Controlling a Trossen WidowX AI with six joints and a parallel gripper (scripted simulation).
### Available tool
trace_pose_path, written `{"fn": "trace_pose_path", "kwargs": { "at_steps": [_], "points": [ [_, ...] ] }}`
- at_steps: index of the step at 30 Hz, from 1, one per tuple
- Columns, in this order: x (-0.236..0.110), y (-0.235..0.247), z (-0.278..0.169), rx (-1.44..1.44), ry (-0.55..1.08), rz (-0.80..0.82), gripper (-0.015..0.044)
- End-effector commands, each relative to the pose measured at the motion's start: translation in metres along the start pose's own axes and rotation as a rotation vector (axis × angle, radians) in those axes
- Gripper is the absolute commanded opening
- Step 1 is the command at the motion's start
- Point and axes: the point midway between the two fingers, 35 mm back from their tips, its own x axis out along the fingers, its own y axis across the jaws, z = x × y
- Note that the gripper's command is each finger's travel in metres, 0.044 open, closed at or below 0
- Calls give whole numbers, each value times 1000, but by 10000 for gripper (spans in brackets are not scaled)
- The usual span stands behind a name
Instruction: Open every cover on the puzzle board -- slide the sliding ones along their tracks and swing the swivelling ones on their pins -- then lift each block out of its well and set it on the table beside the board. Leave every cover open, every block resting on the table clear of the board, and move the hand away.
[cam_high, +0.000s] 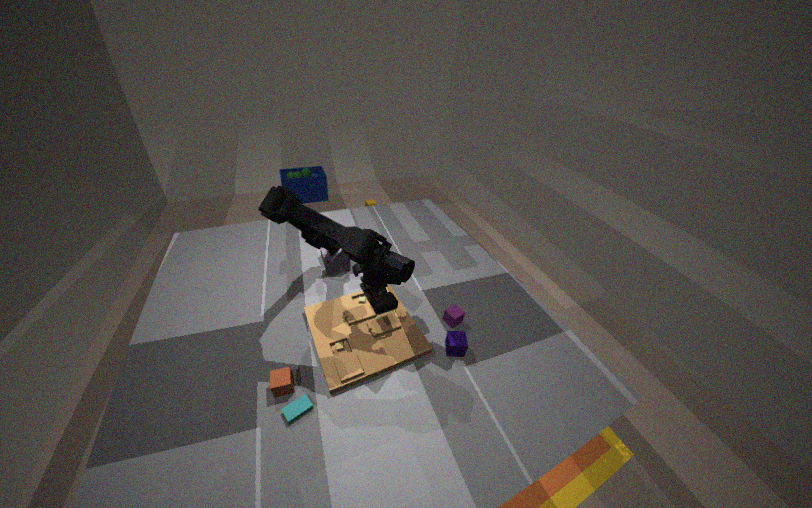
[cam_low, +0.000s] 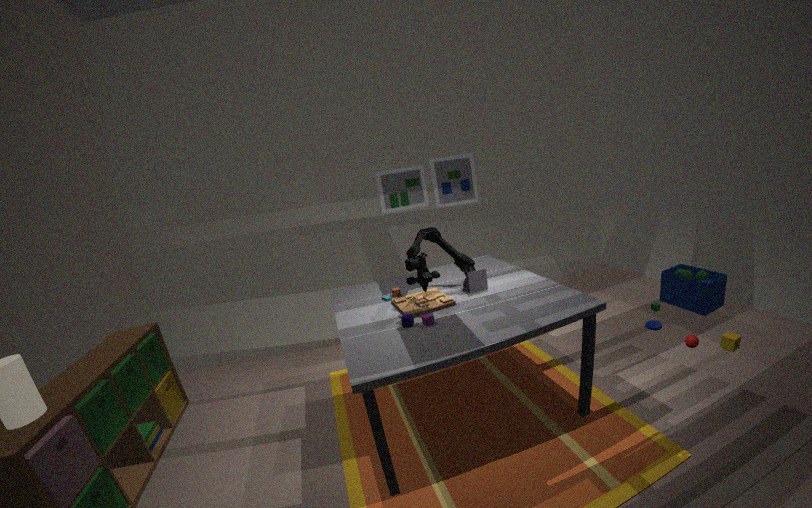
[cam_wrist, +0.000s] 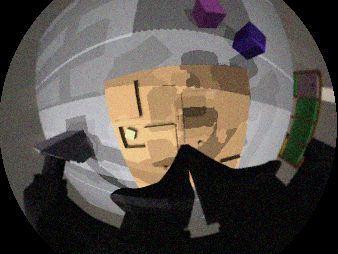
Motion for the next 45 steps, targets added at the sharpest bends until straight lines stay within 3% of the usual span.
{"fn": "trace_pose_path", "kwargs": {
  "at_steps": [1, 45],
  "points": [
    [1, 0, -1, -5, 3, 0, 0],
    [44, -1, -1, -5, 4, -1, 0]
  ]
}}
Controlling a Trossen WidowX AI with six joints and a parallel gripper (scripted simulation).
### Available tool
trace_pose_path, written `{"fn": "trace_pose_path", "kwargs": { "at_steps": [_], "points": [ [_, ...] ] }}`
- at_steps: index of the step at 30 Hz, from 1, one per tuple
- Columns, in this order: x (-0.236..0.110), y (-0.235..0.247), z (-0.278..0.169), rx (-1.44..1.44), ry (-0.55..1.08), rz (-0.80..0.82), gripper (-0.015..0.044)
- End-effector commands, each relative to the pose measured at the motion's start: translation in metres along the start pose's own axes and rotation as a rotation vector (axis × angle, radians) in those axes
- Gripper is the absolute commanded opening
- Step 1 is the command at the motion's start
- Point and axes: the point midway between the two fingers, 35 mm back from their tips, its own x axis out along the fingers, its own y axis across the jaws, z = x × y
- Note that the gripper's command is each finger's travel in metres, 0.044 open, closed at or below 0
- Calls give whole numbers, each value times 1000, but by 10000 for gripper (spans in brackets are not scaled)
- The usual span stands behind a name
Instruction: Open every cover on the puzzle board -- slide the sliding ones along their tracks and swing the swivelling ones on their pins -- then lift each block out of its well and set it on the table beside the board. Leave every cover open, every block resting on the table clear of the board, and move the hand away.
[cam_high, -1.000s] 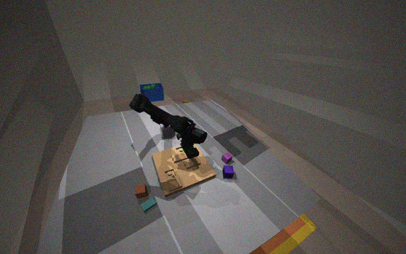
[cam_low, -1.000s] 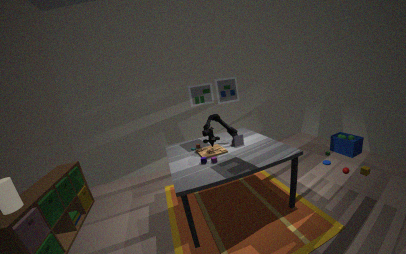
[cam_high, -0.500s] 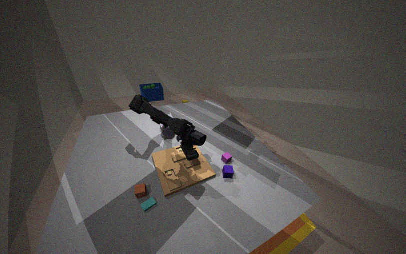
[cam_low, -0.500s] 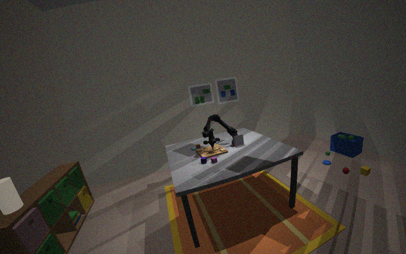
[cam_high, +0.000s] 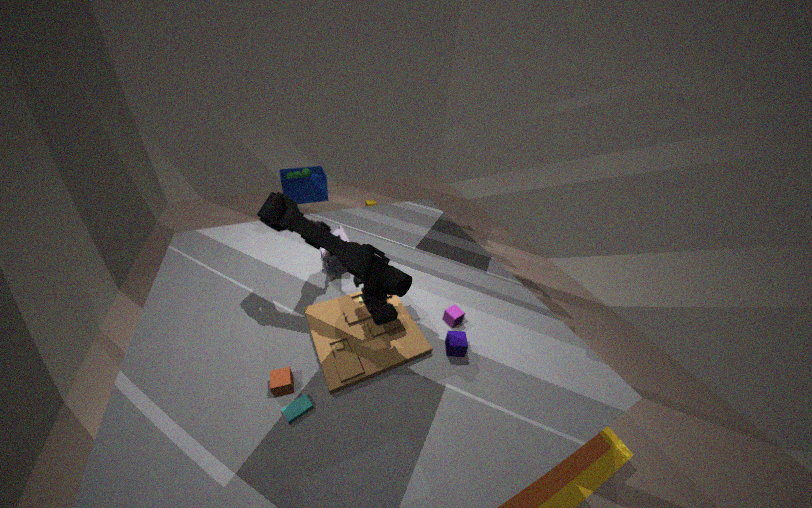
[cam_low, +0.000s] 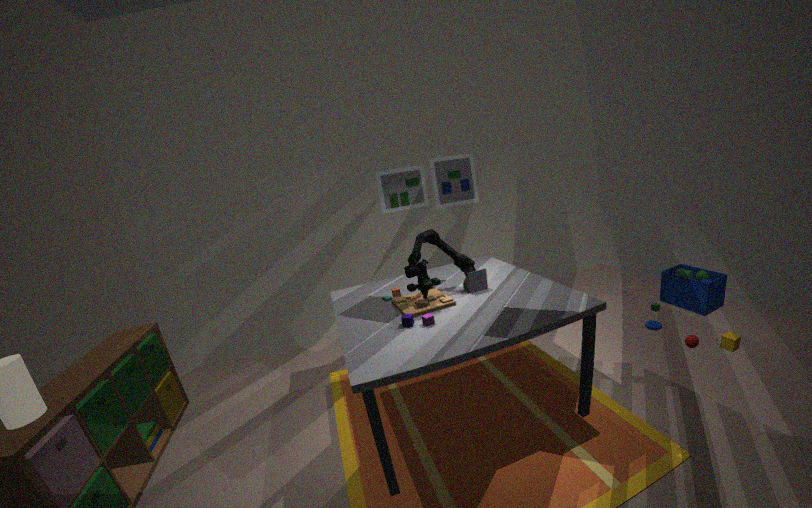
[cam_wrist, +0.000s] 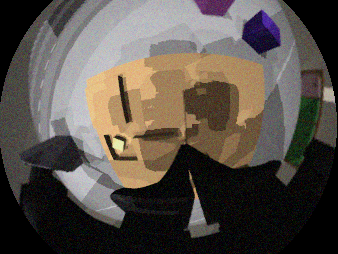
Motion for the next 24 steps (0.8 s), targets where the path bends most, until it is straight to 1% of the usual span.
{"fn": "trace_pose_path", "kwargs": {
  "at_steps": [1, 15, 24],
  "points": [
    [5, 2, -1, -6, 5, 5, 0],
    [19, 3, -2, -6, 7, 6, 0],
    [19, 11, 1, -6, 7, 6, 0]
  ]
}}
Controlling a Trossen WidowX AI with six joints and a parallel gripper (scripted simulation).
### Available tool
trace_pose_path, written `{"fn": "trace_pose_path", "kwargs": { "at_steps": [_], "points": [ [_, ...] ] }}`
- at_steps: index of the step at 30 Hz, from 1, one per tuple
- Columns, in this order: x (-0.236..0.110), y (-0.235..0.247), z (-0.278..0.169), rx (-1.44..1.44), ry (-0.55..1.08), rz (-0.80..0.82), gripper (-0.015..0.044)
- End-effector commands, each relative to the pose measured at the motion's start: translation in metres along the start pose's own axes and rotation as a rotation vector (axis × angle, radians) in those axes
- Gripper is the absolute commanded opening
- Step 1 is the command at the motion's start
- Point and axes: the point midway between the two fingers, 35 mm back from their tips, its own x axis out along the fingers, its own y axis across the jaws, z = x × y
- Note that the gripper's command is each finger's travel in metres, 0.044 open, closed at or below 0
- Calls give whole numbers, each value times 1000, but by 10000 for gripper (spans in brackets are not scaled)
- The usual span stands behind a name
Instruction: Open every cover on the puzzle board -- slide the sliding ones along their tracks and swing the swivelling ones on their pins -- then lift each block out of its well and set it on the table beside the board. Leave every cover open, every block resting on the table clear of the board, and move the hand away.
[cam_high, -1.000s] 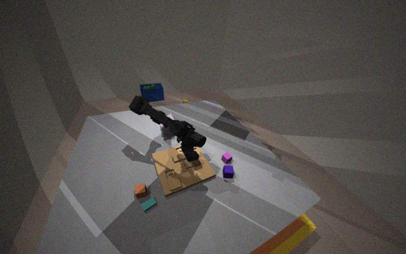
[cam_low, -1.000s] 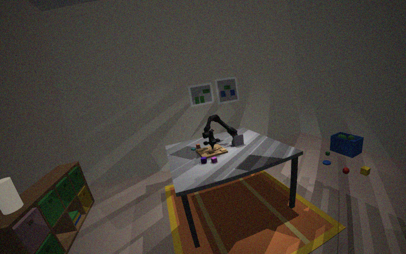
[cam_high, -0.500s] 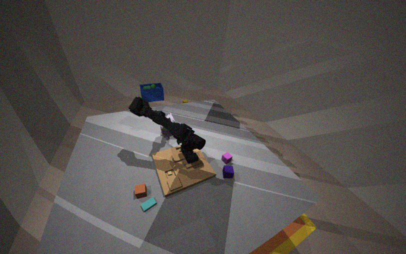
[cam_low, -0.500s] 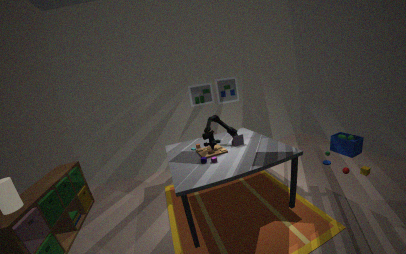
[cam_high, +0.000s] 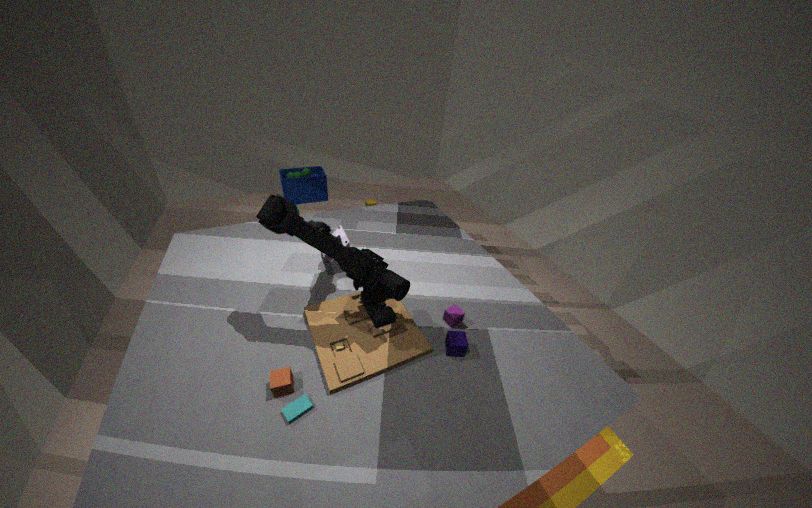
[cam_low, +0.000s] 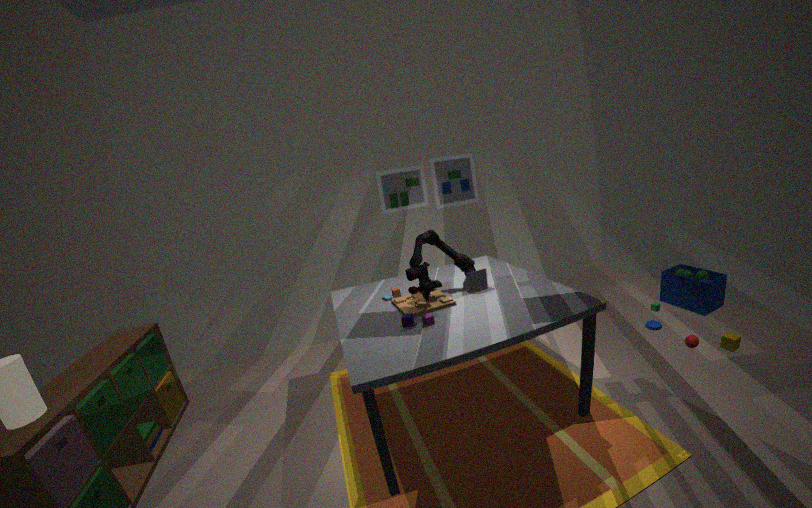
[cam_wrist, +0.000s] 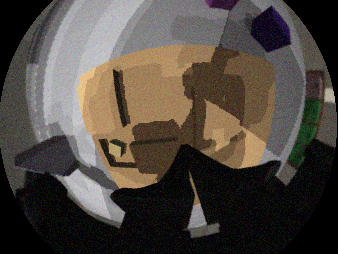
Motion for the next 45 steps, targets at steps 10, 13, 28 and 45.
{"fn": "trace_pose_path", "kwargs": {
  "at_steps": [10, 13, 28, 45],
  "points": [
    [2, 17, 4, -3, 3, 5, 0],
    [2, 19, 5, -3, 3, 5, 0],
    [2, 37, 6, -4, 3, 6, 0],
    [2, 54, 2, -4, 3, 6, 0]
  ]
}}
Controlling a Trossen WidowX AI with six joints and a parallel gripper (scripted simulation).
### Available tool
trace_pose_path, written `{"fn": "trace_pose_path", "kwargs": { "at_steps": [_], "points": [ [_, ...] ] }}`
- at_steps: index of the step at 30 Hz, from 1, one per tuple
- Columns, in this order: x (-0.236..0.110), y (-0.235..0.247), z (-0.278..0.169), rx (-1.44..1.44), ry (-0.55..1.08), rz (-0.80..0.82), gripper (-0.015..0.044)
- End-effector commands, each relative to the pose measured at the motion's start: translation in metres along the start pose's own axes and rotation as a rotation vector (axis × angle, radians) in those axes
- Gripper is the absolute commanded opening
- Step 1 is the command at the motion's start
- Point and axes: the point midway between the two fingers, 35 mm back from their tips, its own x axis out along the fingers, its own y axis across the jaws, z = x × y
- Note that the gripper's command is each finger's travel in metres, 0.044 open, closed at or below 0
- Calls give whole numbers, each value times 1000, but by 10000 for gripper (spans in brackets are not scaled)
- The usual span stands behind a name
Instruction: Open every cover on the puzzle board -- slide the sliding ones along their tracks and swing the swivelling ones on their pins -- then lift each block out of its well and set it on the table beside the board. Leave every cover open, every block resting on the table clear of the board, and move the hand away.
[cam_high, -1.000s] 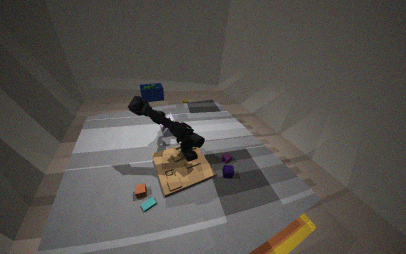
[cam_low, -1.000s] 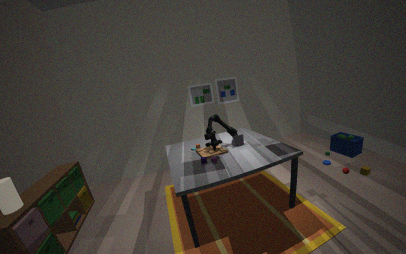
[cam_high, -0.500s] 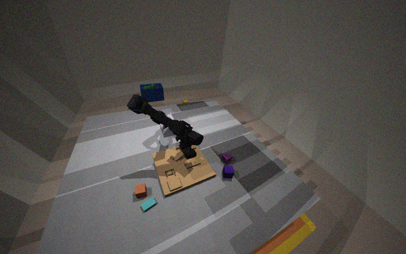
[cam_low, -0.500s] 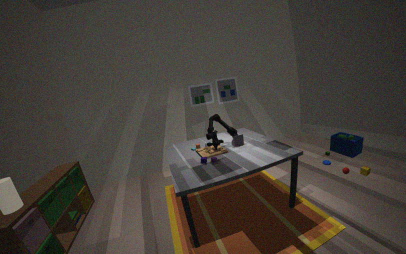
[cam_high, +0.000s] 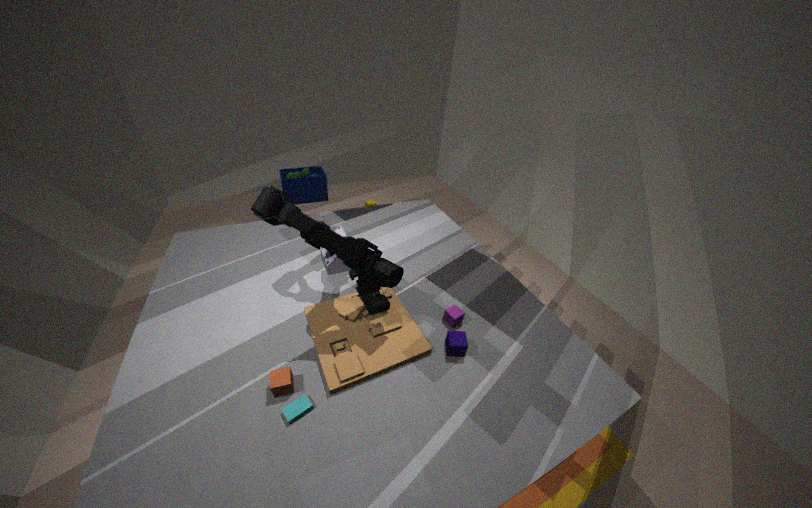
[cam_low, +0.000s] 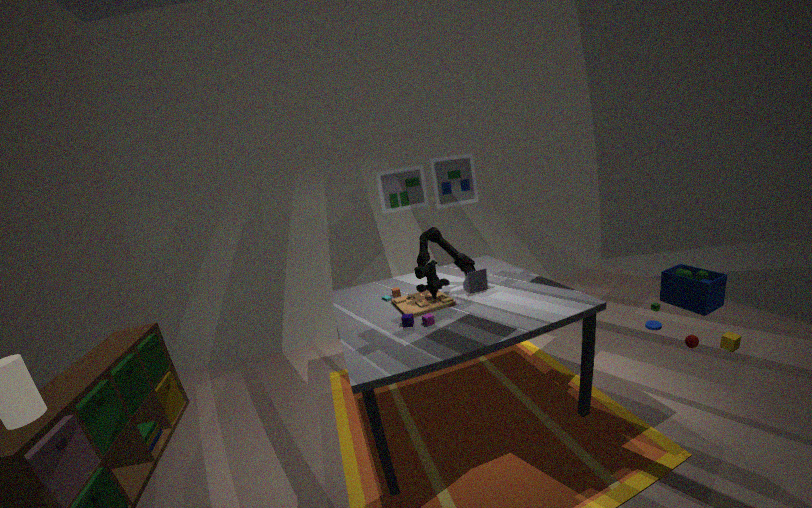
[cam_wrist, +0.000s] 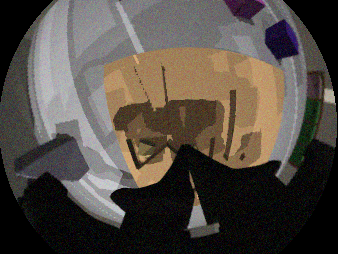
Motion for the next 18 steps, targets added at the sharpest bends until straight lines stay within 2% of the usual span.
{"fn": "trace_pose_path", "kwargs": {
  "at_steps": [1, 18],
  "points": [
    [2, 8, -1, -1, 4, 8, 0],
    [2, 24, -8, -2, 4, 9, 0]
  ]
}}
